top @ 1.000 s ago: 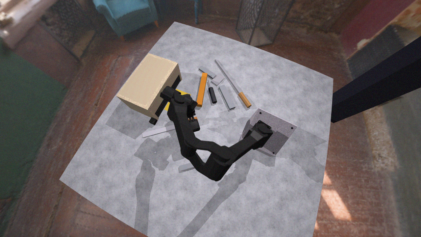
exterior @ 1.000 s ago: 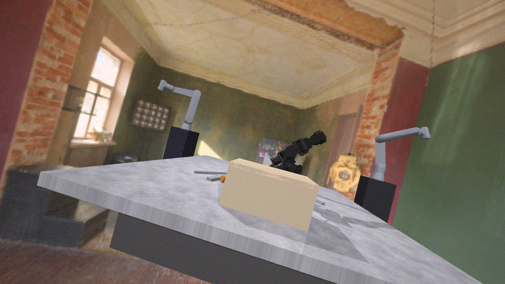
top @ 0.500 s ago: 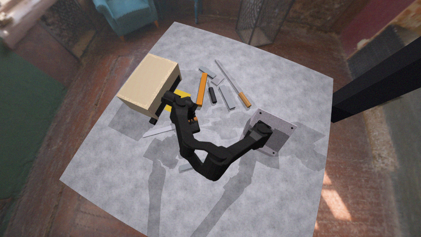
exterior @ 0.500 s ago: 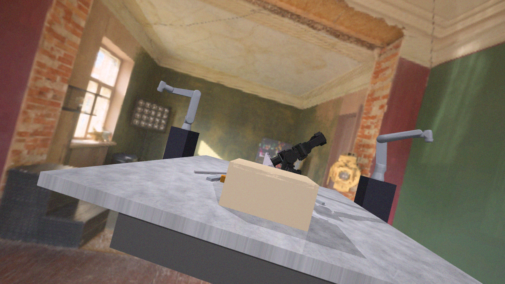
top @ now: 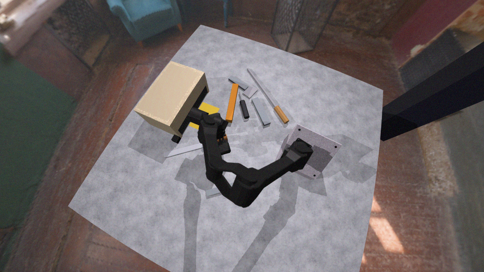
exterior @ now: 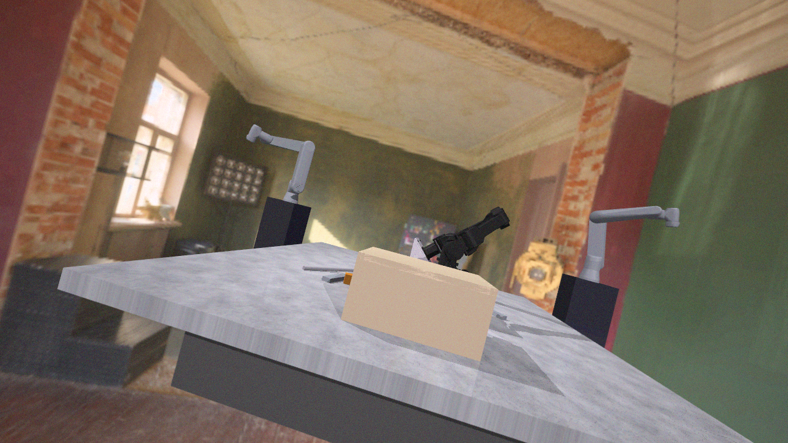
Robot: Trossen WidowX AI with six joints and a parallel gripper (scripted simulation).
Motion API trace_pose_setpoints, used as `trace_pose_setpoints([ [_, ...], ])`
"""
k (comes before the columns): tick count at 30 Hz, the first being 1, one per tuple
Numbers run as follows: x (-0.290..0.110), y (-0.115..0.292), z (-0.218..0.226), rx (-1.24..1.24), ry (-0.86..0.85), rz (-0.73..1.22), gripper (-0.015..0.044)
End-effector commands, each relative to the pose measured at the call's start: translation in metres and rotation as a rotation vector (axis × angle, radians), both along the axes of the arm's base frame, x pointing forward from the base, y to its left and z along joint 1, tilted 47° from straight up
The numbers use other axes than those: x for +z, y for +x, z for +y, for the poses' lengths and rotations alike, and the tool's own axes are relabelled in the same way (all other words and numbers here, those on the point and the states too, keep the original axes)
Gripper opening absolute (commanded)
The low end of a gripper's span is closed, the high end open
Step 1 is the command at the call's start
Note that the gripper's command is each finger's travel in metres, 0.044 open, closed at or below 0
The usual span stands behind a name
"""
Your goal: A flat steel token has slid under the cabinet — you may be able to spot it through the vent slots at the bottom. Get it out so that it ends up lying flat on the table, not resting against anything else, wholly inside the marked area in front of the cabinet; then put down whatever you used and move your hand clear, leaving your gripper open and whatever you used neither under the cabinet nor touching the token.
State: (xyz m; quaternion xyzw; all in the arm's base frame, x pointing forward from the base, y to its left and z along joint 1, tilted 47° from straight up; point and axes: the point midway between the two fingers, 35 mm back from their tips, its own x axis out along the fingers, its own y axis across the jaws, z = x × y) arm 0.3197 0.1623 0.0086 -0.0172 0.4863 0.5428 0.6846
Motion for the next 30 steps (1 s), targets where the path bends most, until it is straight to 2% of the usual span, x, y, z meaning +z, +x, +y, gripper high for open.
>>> trace_pose_setpoints([
  [1, 0.0, 0.0, 0.0, 0.0, 0.0, 0.0, 0.0244],
  [4, 0.0, 0.0, 0.0, 0.0, 0.0, 0.0, 0.0165],
  [13, 0.0, 0.0, 0.0, 0.0, 0.0, 0.0, 0.0105],
  [17, 0.0, 0.0, 0.0, 0.0, 0.0, 0.0, 0.0],
  [30, -0.022, -0.03, -0.027, -0.002, 0.001, 0.017, 0.0],
])
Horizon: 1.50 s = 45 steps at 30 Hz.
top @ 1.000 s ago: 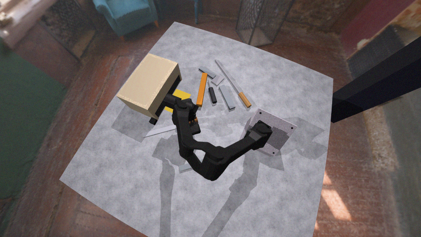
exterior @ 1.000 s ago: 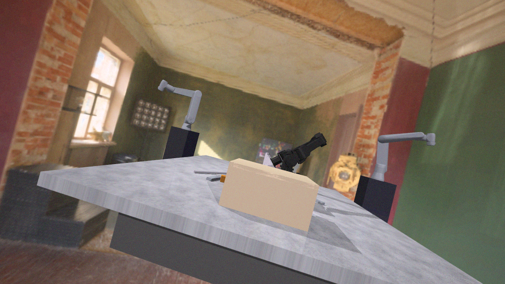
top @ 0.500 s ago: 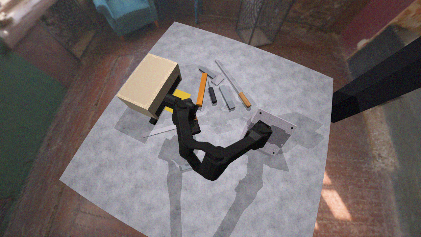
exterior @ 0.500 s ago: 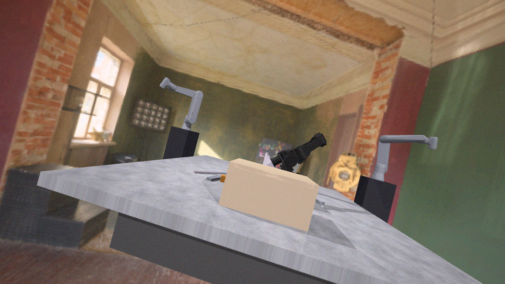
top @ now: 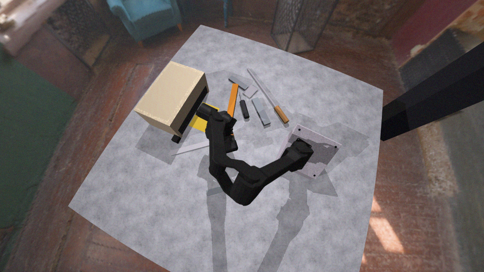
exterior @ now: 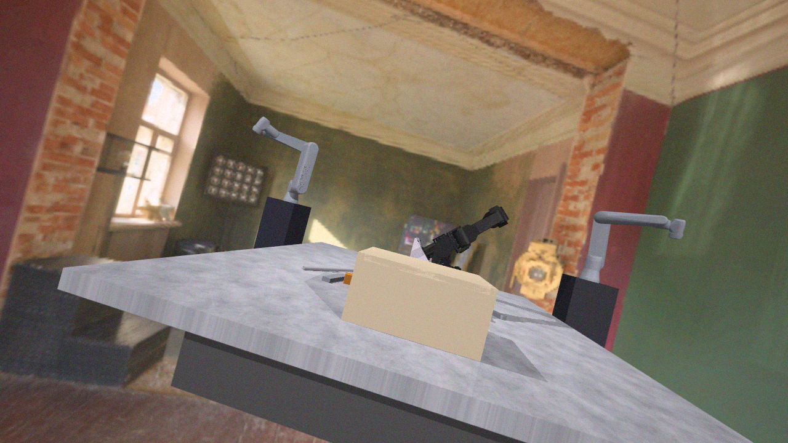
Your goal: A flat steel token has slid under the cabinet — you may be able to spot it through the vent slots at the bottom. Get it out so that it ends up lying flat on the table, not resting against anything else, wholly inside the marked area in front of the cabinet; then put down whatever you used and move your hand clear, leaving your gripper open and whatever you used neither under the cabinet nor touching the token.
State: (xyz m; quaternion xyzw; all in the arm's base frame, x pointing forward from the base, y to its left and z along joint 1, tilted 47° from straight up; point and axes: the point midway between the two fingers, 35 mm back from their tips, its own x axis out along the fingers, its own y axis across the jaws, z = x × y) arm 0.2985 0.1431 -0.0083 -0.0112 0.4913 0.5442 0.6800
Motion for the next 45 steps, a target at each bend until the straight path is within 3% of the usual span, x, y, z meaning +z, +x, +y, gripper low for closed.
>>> trace_pose_setpoints([
  [1, -0.008, -0.011, -0.011, -0.003, -0.003, 0.0, 0.0],
  [9, -0.02, -0.026, -0.024, -0.003, -0.004, 0.0, 0.0],
  [45, 0.024, -0.041, -0.084, -0.003, -0.008, 0.001, 0.0],
])
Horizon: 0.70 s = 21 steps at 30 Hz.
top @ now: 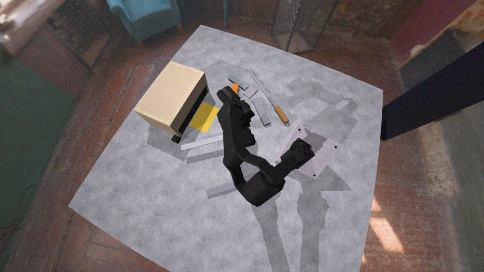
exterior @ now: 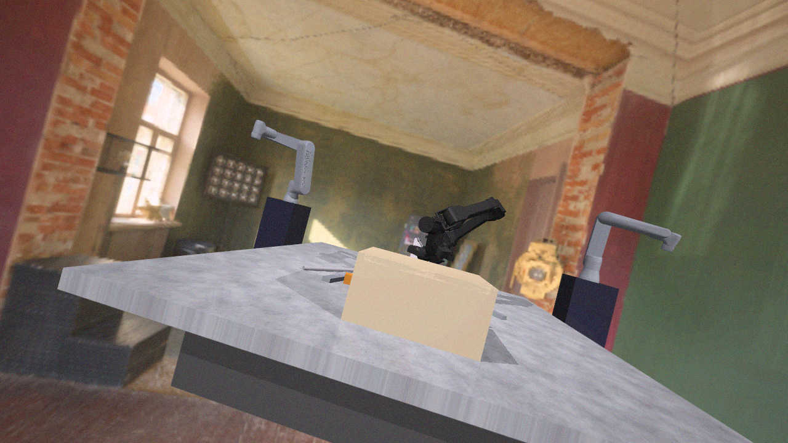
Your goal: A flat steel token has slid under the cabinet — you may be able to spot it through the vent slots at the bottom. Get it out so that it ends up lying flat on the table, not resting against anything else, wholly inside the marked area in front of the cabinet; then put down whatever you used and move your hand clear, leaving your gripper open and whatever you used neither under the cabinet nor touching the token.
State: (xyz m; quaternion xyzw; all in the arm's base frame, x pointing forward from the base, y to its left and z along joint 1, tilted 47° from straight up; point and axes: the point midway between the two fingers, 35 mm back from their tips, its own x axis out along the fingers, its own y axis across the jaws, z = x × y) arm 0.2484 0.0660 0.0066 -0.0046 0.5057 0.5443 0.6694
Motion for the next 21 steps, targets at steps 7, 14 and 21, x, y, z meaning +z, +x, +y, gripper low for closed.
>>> trace_pose_setpoints([
  [7, 0.02, 0.021, -0.014, -0.008, -0.001, -0.037, 0.0],
  [14, 0.032, 0.031, -0.02, -0.008, -0.002, -0.037, 0.0],
  [21, 0.045, 0.033, -0.029, -0.008, -0.002, -0.037, 0.0],
])
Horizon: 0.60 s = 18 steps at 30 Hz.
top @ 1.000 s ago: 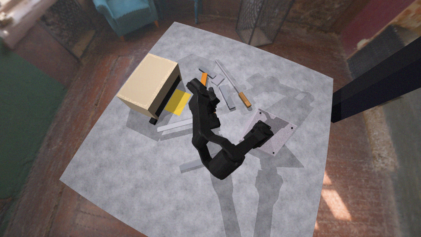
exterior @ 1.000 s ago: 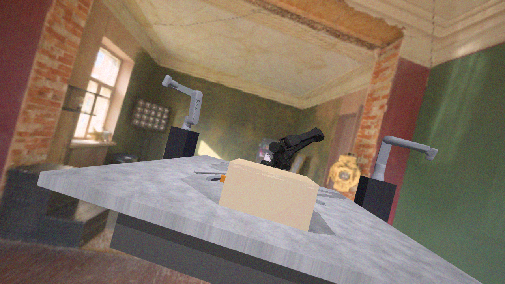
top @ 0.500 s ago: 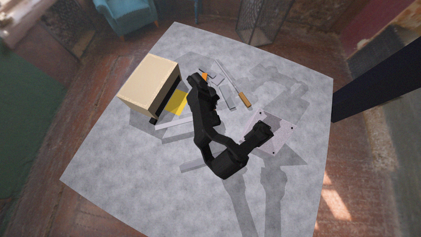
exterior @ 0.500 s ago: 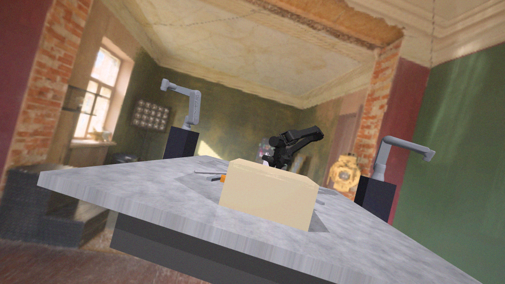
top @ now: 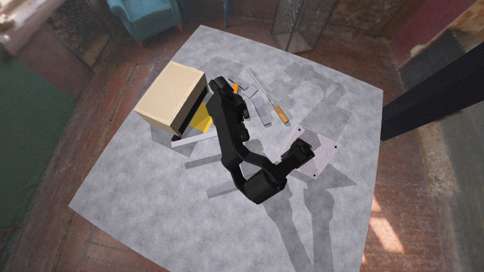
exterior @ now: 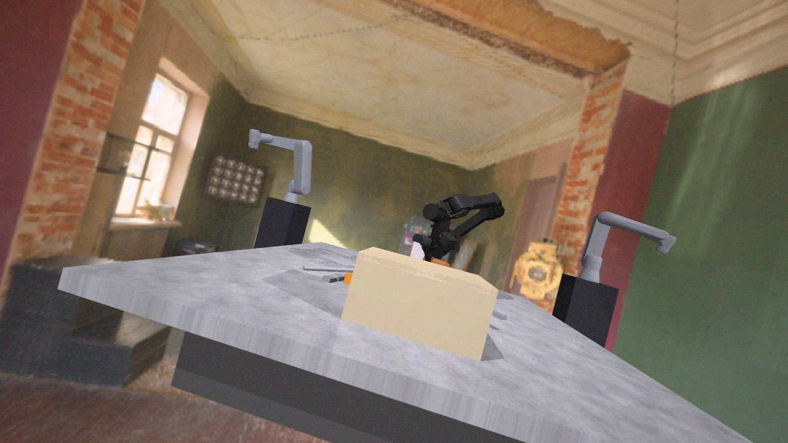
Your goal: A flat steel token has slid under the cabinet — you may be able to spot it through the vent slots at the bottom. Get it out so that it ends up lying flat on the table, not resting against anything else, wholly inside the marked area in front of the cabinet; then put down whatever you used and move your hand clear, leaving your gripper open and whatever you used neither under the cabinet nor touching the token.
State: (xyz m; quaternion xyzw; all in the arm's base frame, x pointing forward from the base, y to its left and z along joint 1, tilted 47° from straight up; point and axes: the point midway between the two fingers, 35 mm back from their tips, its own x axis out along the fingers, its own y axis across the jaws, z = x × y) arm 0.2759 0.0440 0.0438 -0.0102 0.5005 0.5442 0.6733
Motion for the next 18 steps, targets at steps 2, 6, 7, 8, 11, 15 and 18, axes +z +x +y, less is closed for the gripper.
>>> trace_pose_setpoints([
  [2, 0.011, 0.006, -0.01, -0.009, 0.0, -0.02, 0.0],
  [6, 0.017, 0.007, -0.015, -0.009, -0.001, -0.02, 0.0],
  [7, 0.018, 0.007, -0.017, -0.009, -0.001, -0.02, 0.0],
  [8, 0.02, 0.007, -0.018, -0.009, -0.001, -0.02, 0.0],
  [11, 0.022, 0.008, -0.017, -0.009, -0.001, -0.02, 0.0],
  [15, 0.027, 0.013, -0.013, -0.009, -0.001, -0.02, 0.0],
  [18, 0.031, 0.017, -0.01, -0.009, 0.0, -0.02, 0.0],
])
